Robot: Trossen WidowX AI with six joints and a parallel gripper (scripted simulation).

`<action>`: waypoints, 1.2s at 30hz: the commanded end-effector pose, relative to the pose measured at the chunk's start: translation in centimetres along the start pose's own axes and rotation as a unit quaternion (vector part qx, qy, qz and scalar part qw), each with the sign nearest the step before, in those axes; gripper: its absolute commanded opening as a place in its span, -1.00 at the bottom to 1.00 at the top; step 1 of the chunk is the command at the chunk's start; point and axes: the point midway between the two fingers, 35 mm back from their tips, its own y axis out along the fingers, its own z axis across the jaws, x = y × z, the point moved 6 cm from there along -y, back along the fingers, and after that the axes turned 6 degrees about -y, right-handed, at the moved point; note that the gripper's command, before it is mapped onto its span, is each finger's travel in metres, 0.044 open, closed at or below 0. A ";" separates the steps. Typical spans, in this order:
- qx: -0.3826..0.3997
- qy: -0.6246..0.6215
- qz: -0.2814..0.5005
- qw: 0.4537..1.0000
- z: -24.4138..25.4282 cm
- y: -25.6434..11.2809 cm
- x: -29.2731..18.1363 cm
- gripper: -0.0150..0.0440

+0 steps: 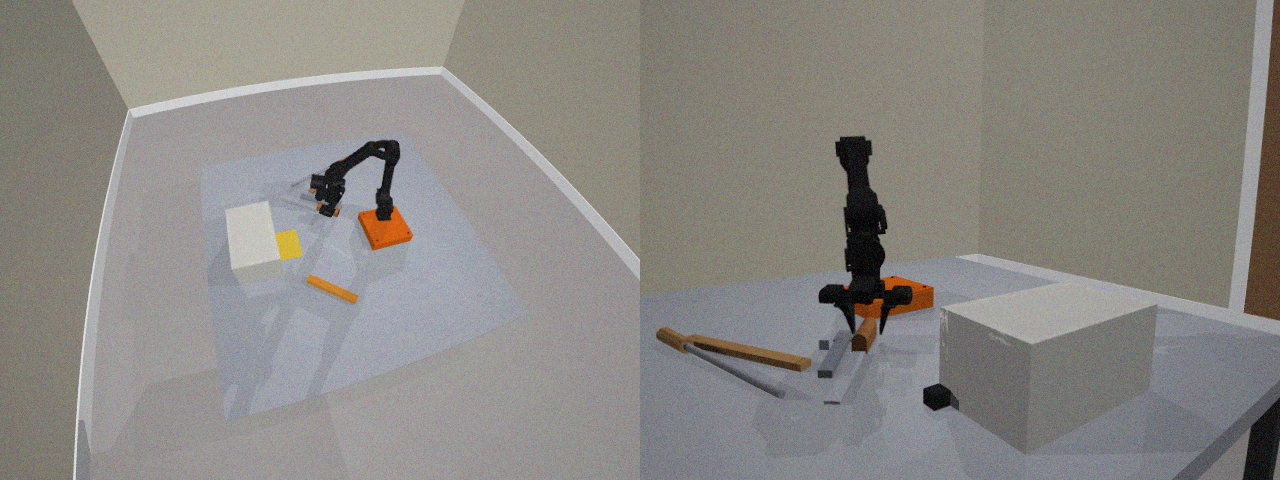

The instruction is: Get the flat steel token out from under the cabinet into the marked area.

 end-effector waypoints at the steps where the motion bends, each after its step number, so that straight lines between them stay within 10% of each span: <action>1: -0.002 -0.002 0.005 1.000 -0.1 0.8 -0.3 0.42; 31: 0.000 0.000 0.002 1.000 0.0 0.6 -0.1 -0.12; 36: 0.000 0.000 0.002 1.000 0.0 0.6 -0.1 -0.49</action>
